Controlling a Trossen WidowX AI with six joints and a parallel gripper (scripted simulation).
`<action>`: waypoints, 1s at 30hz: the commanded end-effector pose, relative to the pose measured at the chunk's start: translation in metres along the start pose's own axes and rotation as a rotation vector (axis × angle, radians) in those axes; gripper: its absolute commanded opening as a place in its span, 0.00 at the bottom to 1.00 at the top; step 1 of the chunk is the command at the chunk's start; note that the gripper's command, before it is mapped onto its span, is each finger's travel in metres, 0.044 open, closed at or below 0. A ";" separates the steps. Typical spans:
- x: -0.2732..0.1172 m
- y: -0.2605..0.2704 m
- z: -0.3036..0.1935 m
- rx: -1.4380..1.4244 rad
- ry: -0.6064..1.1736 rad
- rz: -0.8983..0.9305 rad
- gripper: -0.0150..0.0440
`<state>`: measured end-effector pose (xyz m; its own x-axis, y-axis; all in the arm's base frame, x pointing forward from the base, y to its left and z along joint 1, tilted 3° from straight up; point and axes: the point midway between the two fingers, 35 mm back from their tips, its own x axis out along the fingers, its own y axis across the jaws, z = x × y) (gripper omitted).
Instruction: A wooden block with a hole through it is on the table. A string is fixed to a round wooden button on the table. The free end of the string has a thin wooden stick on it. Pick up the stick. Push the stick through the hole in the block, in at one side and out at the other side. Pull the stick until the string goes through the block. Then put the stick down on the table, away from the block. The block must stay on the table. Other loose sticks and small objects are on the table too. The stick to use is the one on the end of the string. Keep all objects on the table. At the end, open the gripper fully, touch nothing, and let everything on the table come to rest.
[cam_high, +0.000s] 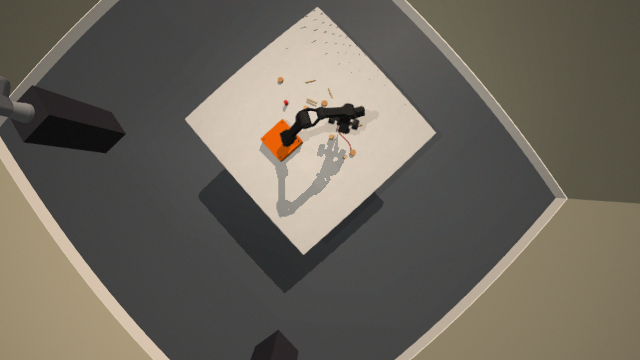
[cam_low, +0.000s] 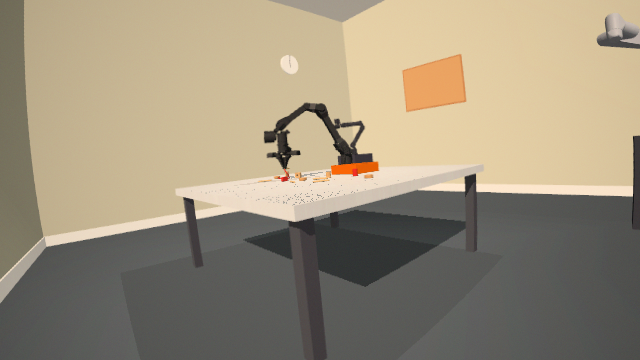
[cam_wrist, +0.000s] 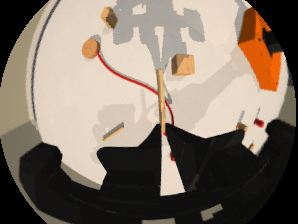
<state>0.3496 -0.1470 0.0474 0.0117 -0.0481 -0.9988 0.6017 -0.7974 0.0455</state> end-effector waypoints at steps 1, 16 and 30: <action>0.000 0.000 -0.002 0.016 0.002 -0.005 0.25; 0.000 0.002 -0.021 0.016 0.005 -0.004 0.25; 0.000 0.003 -0.039 0.015 0.008 -0.004 0.25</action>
<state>0.3792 -0.1291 0.0488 0.0184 -0.0465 -0.9987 0.5923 -0.8043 0.0484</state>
